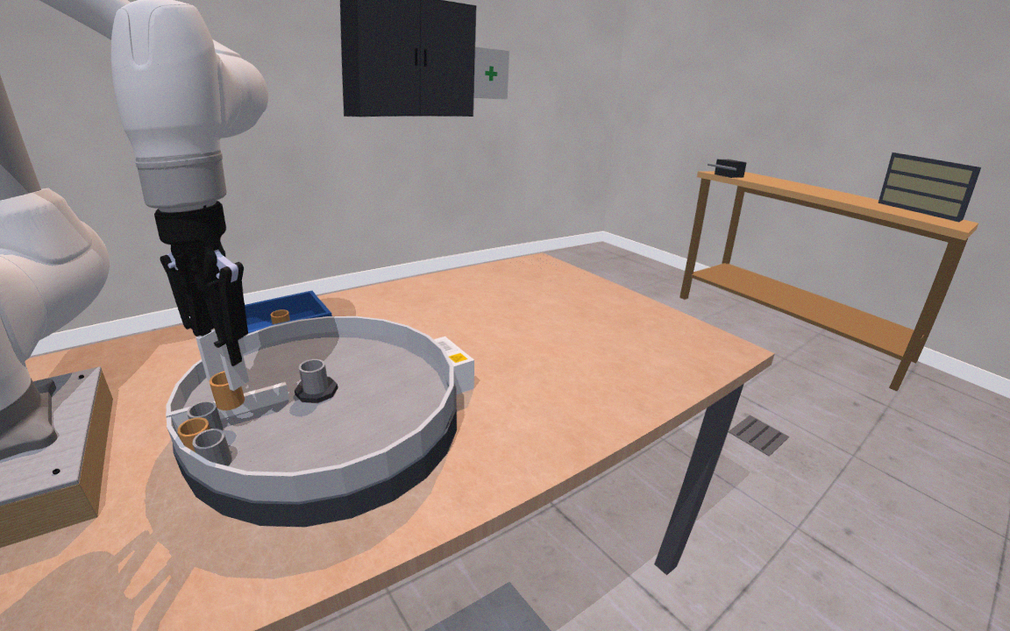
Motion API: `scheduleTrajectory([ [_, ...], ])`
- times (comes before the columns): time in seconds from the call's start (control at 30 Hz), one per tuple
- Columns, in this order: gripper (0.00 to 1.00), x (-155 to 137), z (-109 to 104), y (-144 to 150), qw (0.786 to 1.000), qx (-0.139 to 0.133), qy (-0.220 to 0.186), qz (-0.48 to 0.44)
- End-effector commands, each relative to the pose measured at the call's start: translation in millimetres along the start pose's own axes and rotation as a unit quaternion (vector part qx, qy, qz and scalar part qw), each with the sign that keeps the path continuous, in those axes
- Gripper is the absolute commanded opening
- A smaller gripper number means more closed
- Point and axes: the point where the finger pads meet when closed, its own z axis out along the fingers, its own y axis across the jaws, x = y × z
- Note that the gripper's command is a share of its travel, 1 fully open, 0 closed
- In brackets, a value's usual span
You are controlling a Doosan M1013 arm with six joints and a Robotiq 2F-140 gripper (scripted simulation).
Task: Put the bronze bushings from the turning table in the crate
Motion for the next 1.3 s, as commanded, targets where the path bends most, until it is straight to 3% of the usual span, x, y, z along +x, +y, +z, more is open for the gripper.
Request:
scheduleTrajectory([
  [0.0, 0.0, 0, -15, 0, 1.0, 0.0, 0.0, 0.0],
  [0.27, 0.0, 0, -39, 0, 1.0, 0.0, 0.0, 0.0],
  [1.27, 0.0, 0, -39, 0, 1.0, 0.0, 0.0, 0.0],
])
